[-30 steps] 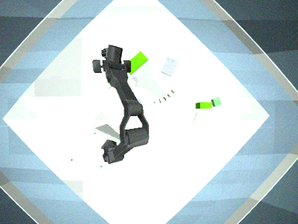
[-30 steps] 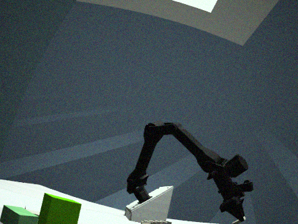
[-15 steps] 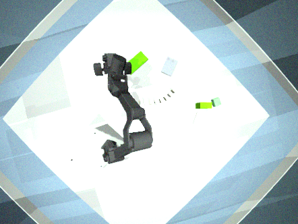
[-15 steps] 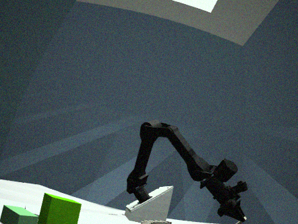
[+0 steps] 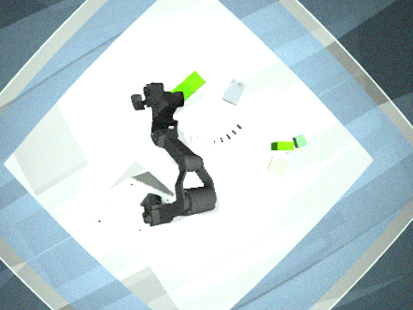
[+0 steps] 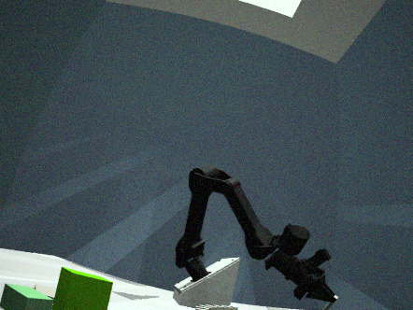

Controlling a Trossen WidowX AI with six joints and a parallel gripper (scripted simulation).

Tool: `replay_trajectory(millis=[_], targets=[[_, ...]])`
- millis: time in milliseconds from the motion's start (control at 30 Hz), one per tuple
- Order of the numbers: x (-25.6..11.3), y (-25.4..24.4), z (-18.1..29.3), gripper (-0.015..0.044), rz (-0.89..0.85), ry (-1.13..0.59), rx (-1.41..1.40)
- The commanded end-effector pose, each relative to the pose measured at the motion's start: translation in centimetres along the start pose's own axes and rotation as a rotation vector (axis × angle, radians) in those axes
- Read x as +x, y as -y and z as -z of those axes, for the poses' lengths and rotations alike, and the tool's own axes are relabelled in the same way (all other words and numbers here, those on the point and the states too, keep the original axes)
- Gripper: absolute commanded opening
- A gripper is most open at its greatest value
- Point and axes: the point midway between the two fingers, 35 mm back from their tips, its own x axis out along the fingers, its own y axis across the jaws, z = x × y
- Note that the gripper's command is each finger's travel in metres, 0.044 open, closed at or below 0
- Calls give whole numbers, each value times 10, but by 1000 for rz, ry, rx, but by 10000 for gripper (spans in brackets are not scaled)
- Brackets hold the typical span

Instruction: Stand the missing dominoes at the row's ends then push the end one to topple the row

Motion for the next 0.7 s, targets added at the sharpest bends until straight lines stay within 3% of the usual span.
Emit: replay_trajectory(millis=[0,667], targets=[[-8,2,-2,107,6,55,-18],[-63,10,-2,107,80,334,-113]])
